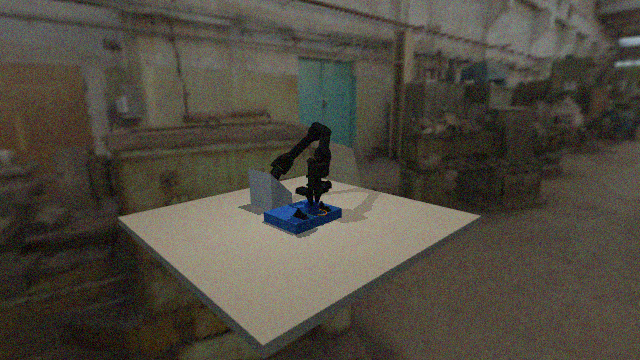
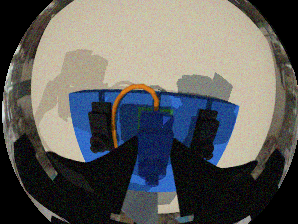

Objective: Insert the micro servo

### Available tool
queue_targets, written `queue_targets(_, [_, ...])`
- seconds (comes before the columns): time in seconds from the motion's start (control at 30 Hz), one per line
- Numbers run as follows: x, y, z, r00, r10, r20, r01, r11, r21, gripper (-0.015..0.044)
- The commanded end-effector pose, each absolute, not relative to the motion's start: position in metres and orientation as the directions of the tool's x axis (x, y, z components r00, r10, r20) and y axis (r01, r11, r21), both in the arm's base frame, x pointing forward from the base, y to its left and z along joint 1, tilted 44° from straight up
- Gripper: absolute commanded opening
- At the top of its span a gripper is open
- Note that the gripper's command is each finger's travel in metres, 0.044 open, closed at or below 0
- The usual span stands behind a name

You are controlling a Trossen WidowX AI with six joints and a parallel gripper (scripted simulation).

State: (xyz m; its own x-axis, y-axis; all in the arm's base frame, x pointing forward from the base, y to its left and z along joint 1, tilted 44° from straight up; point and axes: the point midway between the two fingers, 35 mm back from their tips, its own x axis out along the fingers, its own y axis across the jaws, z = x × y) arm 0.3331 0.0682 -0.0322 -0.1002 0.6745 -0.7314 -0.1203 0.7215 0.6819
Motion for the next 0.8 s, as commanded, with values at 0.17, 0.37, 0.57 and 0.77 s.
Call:
queue_targets(0.17, [0.332, 0.073, -0.037, -0.099, 0.678, -0.728, -0.114, 0.719, 0.685, 0.0])
queue_targets(0.37, [0.331, 0.077, -0.042, -0.099, 0.679, -0.728, -0.114, 0.719, 0.686, 0.0])
queue_targets(0.57, [0.331, 0.082, -0.046, -0.099, 0.679, -0.728, -0.114, 0.719, 0.686, 0.0])
queue_targets(0.77, [0.33, 0.086, -0.051, -0.099, 0.679, -0.727, -0.114, 0.719, 0.686, 0.0])
